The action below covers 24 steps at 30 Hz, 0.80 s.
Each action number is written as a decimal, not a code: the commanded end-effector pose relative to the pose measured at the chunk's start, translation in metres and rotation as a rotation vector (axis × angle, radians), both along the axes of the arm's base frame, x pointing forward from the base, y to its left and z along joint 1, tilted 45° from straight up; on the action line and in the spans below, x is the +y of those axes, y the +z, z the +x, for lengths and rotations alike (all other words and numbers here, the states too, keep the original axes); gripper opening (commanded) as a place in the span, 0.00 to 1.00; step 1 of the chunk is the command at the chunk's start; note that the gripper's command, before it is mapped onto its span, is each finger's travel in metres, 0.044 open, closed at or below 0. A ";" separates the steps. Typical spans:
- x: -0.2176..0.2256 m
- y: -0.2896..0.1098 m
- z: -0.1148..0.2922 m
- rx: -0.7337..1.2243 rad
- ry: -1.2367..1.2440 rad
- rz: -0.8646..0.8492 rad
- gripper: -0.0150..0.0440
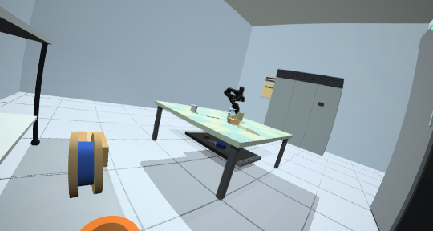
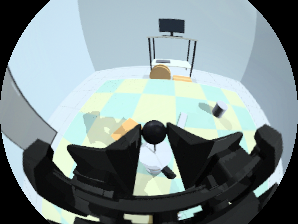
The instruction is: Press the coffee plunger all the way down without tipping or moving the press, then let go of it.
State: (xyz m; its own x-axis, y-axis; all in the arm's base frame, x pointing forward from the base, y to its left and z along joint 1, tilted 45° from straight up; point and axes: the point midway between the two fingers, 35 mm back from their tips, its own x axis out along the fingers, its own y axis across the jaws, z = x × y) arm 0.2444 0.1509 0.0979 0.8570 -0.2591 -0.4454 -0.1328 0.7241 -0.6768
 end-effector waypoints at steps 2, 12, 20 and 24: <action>-0.015 -0.018 -0.002 0.034 -0.011 -0.022 0.46; -0.026 -0.031 -0.001 0.034 -0.011 -0.022 0.46; -0.035 -0.040 0.000 0.033 -0.010 -0.023 0.46; -0.040 -0.044 0.001 0.032 -0.009 -0.023 0.46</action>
